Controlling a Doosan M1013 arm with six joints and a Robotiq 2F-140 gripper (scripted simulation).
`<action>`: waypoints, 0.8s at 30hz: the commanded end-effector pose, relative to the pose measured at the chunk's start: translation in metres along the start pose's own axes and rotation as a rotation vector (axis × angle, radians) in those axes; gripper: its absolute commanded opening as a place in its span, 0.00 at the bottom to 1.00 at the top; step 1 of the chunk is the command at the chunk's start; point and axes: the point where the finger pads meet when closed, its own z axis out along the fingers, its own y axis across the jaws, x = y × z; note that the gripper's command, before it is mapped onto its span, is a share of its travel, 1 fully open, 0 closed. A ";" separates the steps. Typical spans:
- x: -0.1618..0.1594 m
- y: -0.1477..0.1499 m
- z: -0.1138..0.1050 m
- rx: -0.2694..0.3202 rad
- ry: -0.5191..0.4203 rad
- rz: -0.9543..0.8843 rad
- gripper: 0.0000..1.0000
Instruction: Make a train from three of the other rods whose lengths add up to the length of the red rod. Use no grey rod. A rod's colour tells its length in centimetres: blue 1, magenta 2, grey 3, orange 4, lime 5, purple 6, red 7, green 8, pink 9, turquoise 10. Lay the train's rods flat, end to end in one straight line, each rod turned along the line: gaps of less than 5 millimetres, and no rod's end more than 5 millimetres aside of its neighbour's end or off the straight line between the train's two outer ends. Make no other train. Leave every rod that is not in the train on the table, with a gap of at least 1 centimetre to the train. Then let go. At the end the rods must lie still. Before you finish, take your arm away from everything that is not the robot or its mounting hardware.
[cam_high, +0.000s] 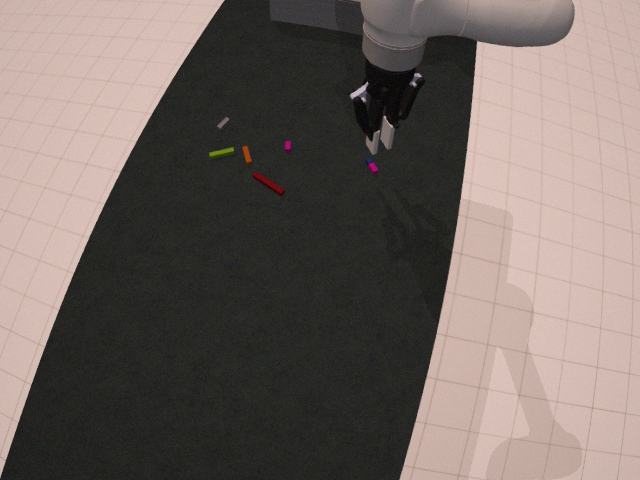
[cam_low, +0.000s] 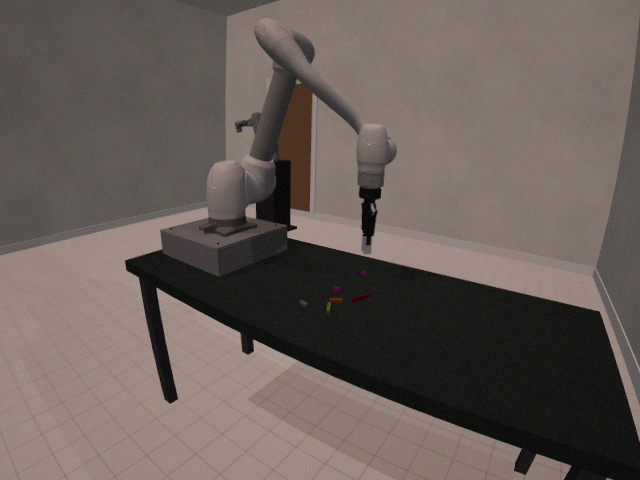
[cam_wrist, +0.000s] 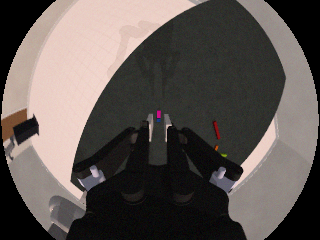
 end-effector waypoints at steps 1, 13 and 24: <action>0.000 0.000 -0.005 0.000 0.000 0.000 0.15; 0.000 0.000 -0.006 0.000 0.000 0.000 1.00; 0.000 0.000 -0.006 0.000 0.000 0.000 1.00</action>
